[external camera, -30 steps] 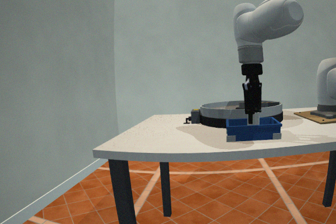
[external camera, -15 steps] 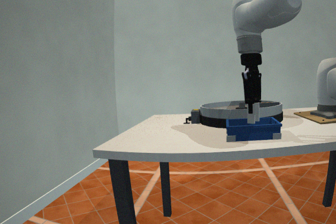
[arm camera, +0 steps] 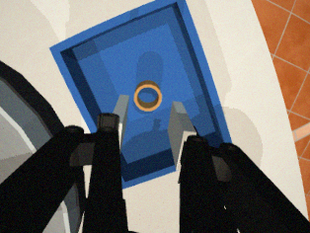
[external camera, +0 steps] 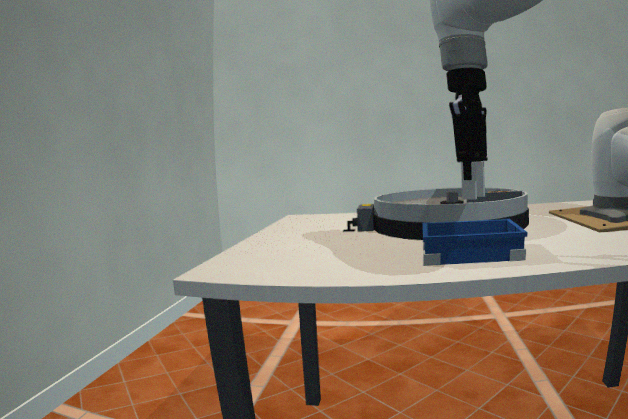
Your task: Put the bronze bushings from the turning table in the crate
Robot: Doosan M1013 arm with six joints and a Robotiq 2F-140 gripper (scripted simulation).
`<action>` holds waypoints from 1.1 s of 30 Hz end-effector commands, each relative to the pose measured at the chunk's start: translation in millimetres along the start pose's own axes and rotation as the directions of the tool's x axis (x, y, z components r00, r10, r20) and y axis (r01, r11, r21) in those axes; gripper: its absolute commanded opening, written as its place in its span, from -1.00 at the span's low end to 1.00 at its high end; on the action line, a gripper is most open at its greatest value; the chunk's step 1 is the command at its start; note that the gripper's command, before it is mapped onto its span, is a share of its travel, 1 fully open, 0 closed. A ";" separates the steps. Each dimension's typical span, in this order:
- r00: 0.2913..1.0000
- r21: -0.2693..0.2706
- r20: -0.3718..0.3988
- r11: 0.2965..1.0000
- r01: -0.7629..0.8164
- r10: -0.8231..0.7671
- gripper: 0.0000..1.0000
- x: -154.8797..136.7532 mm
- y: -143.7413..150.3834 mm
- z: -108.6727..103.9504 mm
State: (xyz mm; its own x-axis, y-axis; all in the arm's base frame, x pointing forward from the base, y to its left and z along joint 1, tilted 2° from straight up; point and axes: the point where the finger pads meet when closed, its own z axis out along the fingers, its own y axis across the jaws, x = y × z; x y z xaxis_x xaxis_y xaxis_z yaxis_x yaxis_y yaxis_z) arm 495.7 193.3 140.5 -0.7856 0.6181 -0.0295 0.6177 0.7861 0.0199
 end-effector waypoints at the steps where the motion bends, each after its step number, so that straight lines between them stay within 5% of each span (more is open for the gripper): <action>1: 1.000 0.000 0.000 1.000 0.000 0.000 -0.52 0.0 0.0 -4.8; 33: 1.000 0.000 0.000 1.000 0.000 0.000 -0.52 0.0 0.0 -8.3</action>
State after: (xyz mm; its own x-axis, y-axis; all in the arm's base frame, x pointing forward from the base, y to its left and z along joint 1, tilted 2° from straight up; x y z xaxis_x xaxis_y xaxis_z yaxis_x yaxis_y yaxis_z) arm 495.4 193.4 148.8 -0.7856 0.6181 -0.0295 0.6177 0.7861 0.0198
